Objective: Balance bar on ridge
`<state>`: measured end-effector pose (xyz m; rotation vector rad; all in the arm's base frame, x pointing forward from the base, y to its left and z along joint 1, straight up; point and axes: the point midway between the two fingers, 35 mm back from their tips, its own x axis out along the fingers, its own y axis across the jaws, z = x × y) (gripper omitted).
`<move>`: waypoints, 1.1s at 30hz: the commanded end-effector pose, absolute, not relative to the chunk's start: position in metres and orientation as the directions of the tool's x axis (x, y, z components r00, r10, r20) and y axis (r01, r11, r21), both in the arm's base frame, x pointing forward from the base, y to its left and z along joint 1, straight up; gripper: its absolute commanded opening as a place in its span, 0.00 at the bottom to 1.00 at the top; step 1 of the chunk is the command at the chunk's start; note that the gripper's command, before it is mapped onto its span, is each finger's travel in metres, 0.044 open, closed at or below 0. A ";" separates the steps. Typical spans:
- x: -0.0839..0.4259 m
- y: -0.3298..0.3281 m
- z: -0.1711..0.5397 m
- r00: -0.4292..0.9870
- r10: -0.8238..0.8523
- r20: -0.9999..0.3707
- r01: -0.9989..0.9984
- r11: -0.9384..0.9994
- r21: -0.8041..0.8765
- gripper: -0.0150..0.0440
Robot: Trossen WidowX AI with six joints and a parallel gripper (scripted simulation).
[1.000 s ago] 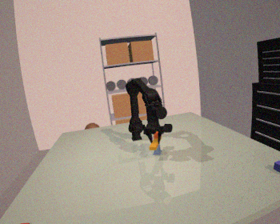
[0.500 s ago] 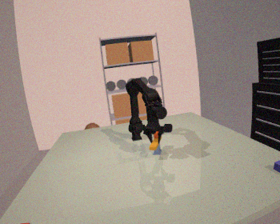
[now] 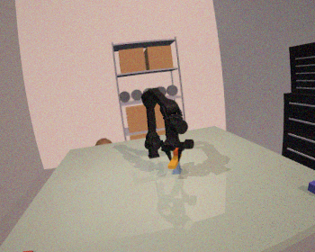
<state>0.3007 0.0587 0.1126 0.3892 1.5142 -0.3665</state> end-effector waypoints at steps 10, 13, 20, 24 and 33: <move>0.301 0.059 0.113 0.026 0.009 -1.000 0.465 0.885 0.020 0.57; 0.301 0.059 0.113 0.026 0.009 -1.000 0.465 0.885 0.020 0.57; 0.301 0.059 0.113 0.026 0.009 -1.000 0.465 0.885 0.020 0.79; 0.301 0.059 0.113 0.026 0.009 -1.000 0.465 0.885 0.020 0.97; 0.304 0.059 0.163 0.026 0.009 -1.000 0.465 0.885 0.020 1.00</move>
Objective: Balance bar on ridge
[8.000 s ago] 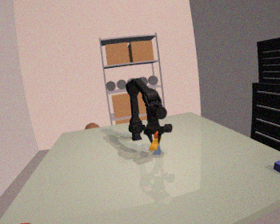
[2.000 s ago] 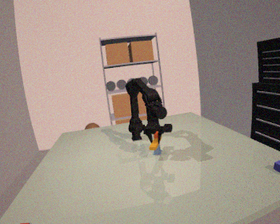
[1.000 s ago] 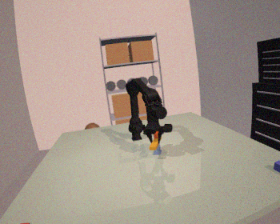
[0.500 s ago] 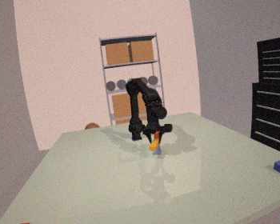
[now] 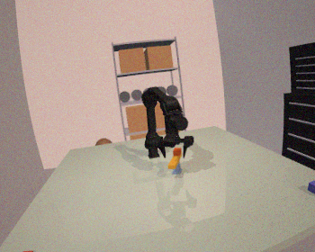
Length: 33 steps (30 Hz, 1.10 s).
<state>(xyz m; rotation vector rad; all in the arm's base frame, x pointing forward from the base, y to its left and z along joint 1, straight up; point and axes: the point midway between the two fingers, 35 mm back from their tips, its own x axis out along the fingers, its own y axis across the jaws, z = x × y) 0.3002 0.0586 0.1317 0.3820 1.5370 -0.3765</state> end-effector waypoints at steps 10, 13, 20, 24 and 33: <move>0.298 0.058 0.212 0.026 0.009 -1.000 0.465 0.885 0.019 1.00; 0.298 0.058 0.212 0.026 0.009 -1.000 0.465 0.885 0.019 1.00; 0.298 0.058 0.212 0.026 0.009 -1.000 0.465 0.885 0.019 1.00; 0.298 0.058 0.212 0.026 0.009 -1.000 0.465 0.885 0.019 1.00; 0.298 0.058 0.212 0.026 0.009 -1.000 0.465 0.885 0.019 1.00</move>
